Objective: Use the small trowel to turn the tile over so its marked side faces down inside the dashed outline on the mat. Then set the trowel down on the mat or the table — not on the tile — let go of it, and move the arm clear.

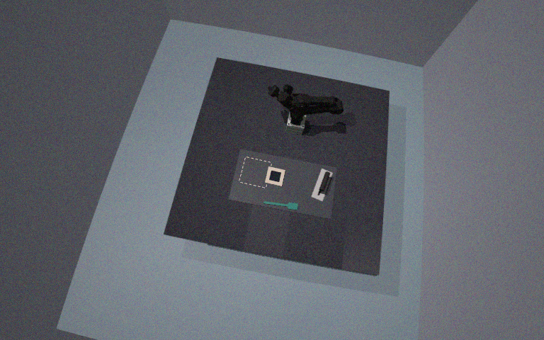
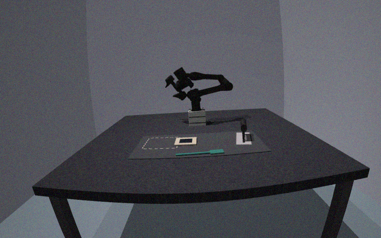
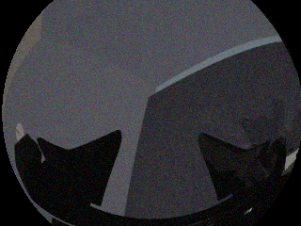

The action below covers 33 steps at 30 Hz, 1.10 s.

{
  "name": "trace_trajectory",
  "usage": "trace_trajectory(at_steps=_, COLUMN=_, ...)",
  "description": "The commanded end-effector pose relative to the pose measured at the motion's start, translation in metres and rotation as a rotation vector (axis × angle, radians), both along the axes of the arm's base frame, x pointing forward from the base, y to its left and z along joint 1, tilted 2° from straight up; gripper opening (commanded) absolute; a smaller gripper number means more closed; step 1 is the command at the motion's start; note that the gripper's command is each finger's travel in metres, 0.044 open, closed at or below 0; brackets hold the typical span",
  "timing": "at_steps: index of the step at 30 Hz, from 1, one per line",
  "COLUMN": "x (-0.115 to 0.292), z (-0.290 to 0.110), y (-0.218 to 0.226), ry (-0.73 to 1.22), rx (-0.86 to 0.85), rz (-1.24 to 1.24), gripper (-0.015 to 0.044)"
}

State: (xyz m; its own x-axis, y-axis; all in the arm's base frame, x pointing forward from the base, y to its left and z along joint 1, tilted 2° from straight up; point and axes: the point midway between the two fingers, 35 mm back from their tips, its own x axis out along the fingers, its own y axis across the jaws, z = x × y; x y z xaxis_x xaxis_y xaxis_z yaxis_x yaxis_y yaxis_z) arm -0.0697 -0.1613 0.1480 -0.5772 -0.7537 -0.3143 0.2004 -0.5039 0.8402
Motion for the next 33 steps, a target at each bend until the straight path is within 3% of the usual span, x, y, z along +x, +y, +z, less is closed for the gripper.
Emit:
trace_trajectory(at_steps=1, x=0.0000, z=0.0000, y=0.0000, ry=0.000, rx=0.000, rz=0.000, gripper=0.0374)
trace_trajectory(at_steps=11, x=0.0000, z=0.0000, y=0.0000, ry=0.000, rx=0.000, rz=0.000, gripper=0.0111)
trace_trajectory(at_steps=21, x=0.0000, z=0.0000, y=0.0000, ry=0.000, rx=0.000, rz=0.000, gripper=0.0100)
trace_trajectory(at_steps=25, x=0.0000, z=0.0000, y=0.0000, ry=0.000, rx=0.000, rz=0.000, gripper=0.0000)
trace_trajectory(at_steps=33, x=0.0000, z=0.0000, y=0.0000, ry=0.000, rx=0.000, rz=0.000, gripper=0.0000)
